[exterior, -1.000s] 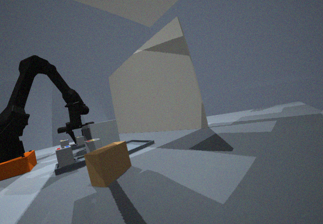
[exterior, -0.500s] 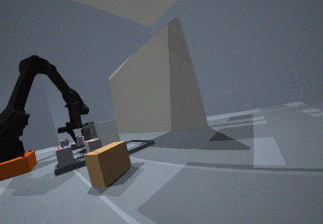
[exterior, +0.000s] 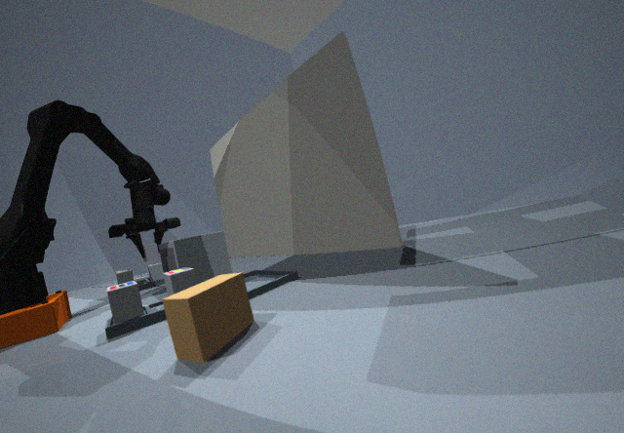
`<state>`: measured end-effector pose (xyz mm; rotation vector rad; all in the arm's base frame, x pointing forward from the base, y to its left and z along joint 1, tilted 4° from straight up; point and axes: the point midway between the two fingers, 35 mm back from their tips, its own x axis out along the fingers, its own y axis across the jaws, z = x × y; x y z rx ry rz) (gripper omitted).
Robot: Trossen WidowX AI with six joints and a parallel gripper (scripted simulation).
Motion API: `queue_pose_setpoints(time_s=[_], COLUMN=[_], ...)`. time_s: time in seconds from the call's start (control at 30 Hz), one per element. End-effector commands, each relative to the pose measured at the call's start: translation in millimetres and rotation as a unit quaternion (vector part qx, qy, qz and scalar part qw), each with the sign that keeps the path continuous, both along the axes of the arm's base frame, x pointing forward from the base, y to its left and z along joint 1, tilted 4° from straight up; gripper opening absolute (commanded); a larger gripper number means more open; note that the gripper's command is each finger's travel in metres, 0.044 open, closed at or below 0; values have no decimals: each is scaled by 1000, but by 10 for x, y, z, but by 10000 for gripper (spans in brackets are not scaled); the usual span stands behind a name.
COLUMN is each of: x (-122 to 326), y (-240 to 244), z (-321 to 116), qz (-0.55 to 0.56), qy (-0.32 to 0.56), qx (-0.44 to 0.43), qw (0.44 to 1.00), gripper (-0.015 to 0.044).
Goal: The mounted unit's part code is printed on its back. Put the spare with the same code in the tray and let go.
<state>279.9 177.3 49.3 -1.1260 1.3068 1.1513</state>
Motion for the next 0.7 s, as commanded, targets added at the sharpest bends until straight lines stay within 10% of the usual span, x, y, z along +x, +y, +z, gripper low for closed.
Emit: queue_pose_setpoints(time_s=[0.0,0.67], x=[-7,33], y=[1,-18], z=[226,862], qz=[-1,0], qy=[-1,-1], qx=[5,4], qw=[1000,1000], gripper=[0,0])
